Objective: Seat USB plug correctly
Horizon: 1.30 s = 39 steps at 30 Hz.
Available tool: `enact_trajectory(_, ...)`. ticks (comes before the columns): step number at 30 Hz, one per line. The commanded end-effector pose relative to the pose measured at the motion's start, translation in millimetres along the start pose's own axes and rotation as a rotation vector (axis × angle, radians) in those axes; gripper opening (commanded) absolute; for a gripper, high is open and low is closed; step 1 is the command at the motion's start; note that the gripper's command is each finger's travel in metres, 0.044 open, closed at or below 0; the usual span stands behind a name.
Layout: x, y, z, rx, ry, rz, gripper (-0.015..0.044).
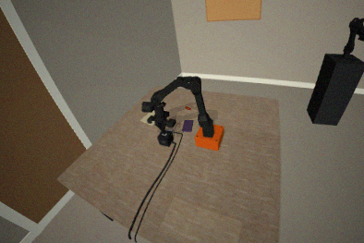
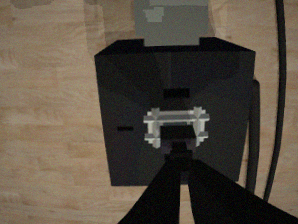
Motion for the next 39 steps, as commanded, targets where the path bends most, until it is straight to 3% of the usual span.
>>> enact_trajectory(1,-0.2,-0.3,1.3,0.003,-0.001,-0.003,0.0)
enact_trajectory(39,-0.2,0.1,4.7,0.003,-0.002,-0.003,0.0)
Point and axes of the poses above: the point midway between the two fingers, 35 mm back from their tips, its own z axis out along the fingers, its own x axis across the jaws, y = z × x, the point moved 2 cm from there along -z, back along the fingers, and after that the axes turned 1 degree about z, right-handed, at the moved point
